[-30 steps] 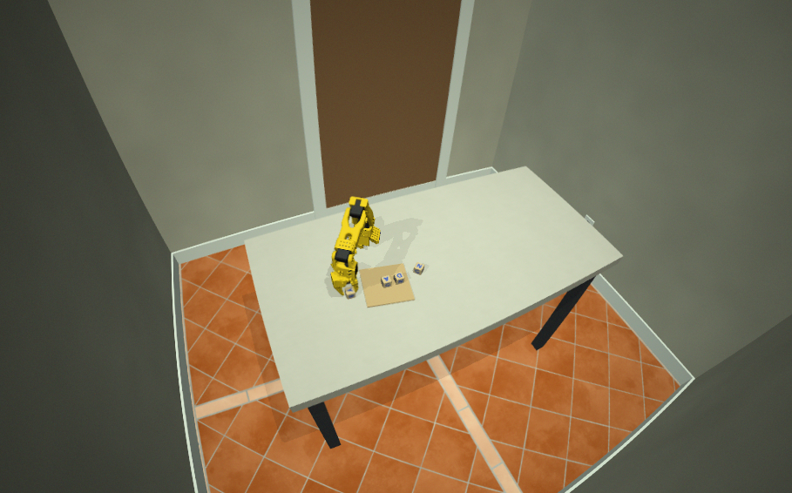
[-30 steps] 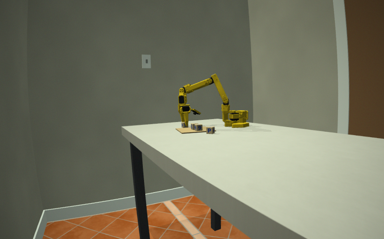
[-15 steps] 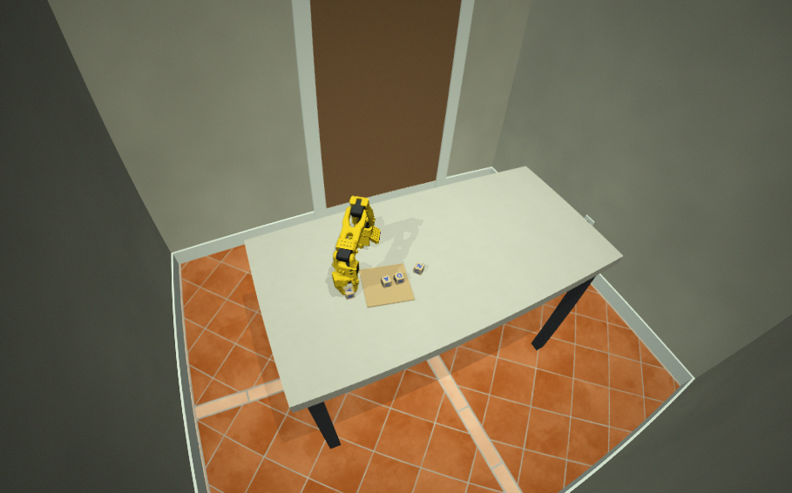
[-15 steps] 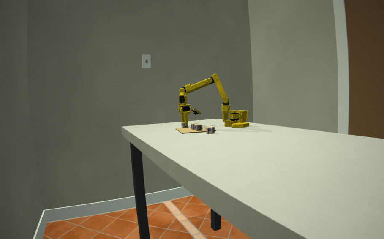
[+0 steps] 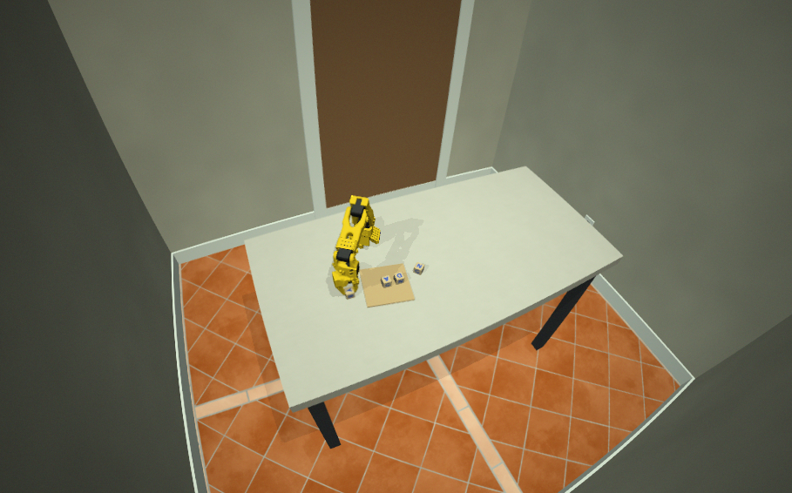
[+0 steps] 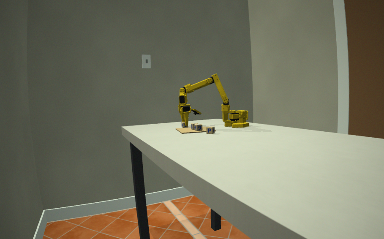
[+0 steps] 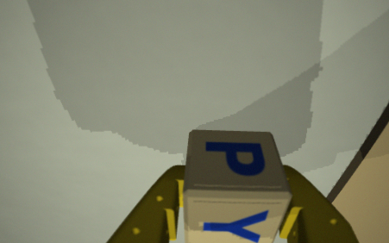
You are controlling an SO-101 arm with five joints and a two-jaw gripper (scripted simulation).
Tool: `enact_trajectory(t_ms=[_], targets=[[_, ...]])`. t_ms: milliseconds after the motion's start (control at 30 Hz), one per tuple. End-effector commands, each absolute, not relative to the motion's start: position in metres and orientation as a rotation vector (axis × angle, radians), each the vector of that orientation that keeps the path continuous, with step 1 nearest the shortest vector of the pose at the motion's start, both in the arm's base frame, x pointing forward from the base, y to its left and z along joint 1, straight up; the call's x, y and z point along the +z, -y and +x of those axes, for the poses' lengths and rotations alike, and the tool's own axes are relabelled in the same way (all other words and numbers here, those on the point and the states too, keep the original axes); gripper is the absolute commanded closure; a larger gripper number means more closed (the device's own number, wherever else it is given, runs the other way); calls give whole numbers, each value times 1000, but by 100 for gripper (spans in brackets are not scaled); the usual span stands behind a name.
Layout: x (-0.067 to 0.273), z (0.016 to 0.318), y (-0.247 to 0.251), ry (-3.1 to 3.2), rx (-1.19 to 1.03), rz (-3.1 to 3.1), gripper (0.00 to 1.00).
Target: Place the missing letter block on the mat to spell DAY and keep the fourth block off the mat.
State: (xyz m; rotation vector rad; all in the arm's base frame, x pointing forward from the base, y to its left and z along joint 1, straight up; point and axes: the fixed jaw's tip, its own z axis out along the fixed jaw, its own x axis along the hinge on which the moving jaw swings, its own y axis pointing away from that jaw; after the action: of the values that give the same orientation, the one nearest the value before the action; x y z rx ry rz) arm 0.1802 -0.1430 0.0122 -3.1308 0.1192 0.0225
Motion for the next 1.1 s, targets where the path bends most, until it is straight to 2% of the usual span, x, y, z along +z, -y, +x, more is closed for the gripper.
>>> enact_trajectory(t_ms=[0, 433, 1067], targets=[[39, 196, 152, -123, -177, -3209, 98], [44, 196, 153, -123, -177, -3209, 100], [86, 191, 151, -123, -176, -3210, 100]])
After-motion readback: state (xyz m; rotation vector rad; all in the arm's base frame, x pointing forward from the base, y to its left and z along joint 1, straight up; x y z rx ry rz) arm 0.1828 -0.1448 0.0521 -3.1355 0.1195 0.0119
